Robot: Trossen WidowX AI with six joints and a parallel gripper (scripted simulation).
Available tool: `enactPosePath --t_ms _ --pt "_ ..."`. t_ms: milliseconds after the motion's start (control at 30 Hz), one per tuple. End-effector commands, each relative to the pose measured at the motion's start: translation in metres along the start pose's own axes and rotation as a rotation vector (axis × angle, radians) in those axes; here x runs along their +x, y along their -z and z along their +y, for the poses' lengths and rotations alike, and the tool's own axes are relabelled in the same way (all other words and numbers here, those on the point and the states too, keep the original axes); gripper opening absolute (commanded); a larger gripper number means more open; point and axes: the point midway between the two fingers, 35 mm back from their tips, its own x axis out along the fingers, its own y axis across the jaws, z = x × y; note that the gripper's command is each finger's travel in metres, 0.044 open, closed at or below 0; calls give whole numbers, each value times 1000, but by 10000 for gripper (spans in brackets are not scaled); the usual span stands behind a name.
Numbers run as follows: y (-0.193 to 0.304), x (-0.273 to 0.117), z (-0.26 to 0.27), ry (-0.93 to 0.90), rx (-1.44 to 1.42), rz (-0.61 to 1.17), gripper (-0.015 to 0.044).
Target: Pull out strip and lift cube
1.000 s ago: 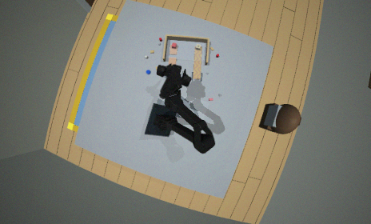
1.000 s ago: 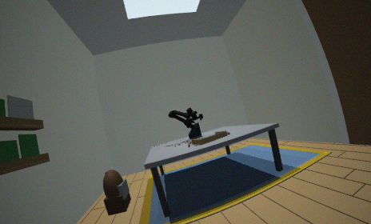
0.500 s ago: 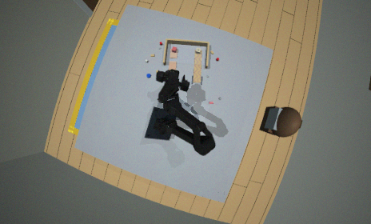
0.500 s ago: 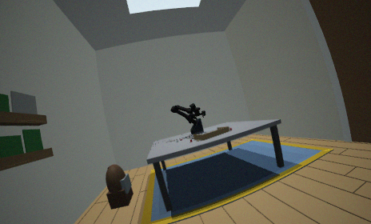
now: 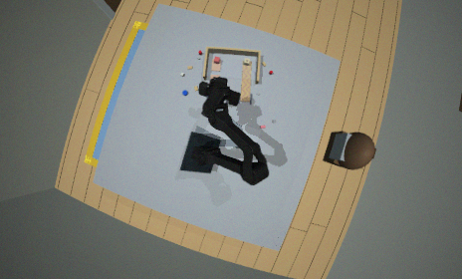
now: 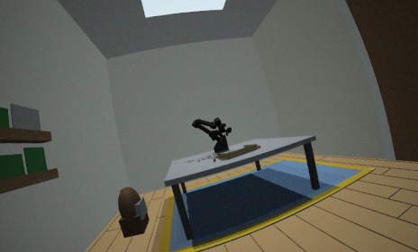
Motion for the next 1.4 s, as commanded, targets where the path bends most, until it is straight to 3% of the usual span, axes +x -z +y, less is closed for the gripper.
enactPosePath --t_ms 0,167,600,1367 --pt "-3 27 -10 -13 -25 125 111" --pt "-3 59 -30 -27 -98 316 0" --pt "28 111 -106 -129 -228 799 0" --pt "43 125 -108 -132 -229 805 0"
